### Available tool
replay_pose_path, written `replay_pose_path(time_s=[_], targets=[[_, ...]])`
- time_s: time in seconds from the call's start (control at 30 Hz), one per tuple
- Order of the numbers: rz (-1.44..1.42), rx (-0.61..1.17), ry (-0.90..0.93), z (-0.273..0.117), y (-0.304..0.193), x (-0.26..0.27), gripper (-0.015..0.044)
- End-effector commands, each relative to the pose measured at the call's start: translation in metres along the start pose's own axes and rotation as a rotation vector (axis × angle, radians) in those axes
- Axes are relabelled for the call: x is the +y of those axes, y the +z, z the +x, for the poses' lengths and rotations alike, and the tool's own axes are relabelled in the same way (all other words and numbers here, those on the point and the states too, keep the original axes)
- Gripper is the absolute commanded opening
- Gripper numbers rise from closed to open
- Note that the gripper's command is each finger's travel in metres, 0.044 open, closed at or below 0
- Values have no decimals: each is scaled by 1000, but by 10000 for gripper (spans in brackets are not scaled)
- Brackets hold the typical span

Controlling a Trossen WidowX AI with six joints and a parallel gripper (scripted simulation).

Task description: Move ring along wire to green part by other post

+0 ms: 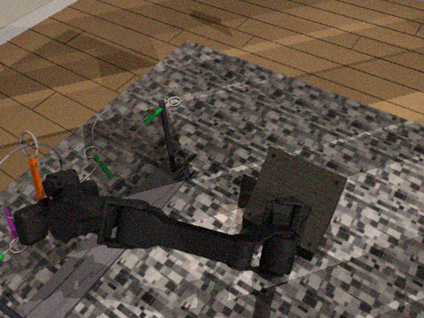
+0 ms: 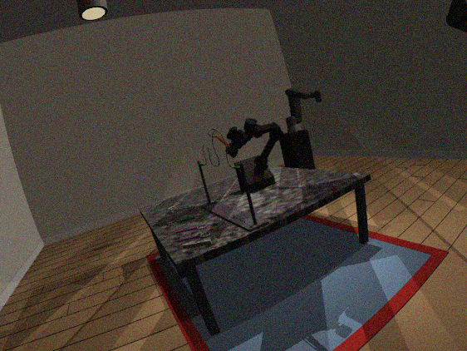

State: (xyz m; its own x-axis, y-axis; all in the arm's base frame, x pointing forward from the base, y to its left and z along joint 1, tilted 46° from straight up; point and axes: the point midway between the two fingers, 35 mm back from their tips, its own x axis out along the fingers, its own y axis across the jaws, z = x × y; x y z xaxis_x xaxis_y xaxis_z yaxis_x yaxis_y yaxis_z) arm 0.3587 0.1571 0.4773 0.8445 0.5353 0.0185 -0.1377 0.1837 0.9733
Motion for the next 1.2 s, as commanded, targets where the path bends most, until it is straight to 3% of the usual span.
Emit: replay_pose_path(time_s=[0.0,1.17], targets=[[41,-4,16,0,0,1,-150],[437,-56,195,1,4,16,-150]])
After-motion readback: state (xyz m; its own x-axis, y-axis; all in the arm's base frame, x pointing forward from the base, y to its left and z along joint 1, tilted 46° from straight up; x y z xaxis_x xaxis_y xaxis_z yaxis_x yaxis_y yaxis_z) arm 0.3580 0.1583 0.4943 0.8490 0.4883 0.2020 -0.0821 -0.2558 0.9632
